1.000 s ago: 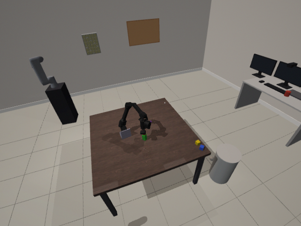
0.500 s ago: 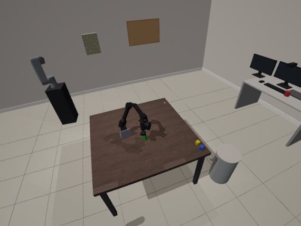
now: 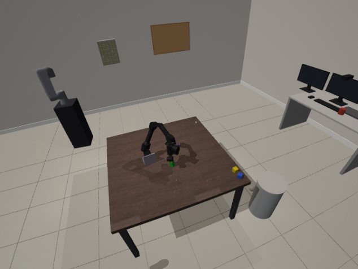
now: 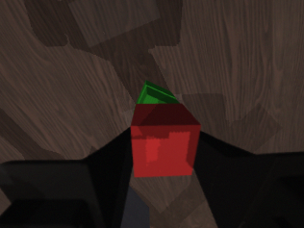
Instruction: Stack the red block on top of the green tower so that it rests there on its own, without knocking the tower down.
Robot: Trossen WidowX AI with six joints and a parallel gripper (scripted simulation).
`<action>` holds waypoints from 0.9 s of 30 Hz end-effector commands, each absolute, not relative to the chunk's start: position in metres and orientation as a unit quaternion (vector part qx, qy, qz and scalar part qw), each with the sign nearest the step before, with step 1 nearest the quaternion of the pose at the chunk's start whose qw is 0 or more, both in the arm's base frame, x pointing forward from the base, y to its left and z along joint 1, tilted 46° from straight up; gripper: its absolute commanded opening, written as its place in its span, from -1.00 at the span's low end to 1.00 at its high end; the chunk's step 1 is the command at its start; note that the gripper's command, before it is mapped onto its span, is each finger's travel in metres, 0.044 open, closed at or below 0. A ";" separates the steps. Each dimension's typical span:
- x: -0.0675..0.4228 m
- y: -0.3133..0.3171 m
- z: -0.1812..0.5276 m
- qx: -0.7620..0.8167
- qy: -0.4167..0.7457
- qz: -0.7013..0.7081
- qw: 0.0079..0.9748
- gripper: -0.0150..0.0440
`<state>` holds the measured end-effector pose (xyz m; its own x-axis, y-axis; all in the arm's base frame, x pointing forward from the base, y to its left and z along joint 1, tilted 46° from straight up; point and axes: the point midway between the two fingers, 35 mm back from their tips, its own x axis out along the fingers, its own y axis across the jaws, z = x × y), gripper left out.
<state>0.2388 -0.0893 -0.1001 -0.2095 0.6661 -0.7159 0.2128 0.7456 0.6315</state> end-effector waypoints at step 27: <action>0.239 -0.089 -0.100 0.293 0.750 0.204 0.556 1.00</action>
<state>0.2388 -0.0894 -0.0999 -0.2099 0.6662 -0.7156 0.2131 0.7455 0.6315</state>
